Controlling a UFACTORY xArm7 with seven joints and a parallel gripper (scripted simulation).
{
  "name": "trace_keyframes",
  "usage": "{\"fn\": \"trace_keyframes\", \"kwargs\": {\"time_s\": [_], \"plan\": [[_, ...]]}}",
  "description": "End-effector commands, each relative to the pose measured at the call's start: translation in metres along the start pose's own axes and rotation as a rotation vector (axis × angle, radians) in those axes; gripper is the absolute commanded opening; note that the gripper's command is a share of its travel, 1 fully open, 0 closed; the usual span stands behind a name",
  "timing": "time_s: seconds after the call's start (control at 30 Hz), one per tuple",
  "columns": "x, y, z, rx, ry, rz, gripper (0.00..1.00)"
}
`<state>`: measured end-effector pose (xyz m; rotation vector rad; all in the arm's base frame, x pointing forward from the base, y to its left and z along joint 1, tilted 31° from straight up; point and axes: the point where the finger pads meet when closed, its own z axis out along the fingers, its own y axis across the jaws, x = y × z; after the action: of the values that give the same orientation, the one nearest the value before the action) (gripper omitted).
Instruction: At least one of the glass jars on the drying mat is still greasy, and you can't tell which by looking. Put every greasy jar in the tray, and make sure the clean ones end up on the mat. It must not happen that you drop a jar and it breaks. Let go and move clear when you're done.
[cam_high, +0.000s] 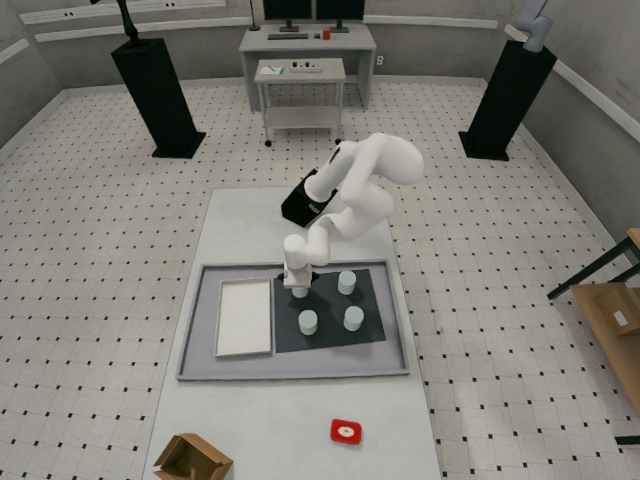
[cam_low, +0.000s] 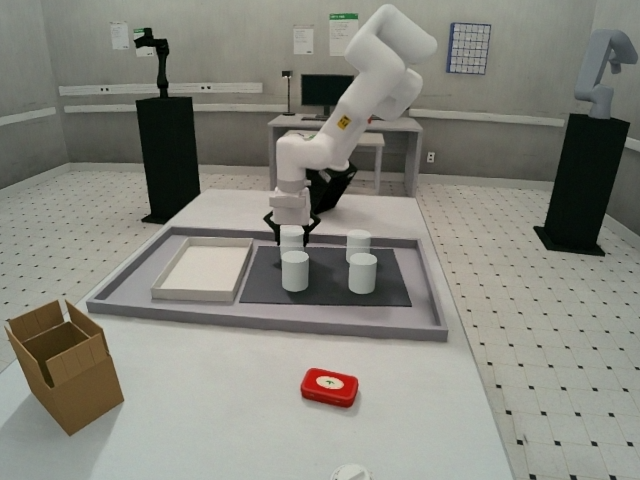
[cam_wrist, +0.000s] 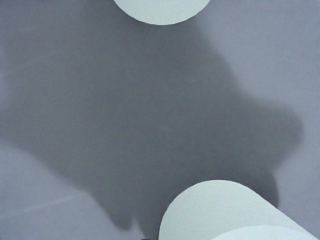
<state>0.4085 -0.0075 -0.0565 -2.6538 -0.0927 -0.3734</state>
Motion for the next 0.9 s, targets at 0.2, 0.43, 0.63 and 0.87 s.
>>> {"fn": "trace_keyframes", "kwargs": {"time_s": [0.2,0.43,0.63,0.87], "plan": [[0.001,0.001,-0.0011,-0.002,0.003,0.001,0.75],[0.001,0.001,-0.0011,-0.002,0.003,0.001,0.75],[0.001,0.001,-0.0011,-0.002,0.003,0.001,0.72],[0.001,0.001,-0.0011,-0.002,0.003,0.001,0.72]]}}
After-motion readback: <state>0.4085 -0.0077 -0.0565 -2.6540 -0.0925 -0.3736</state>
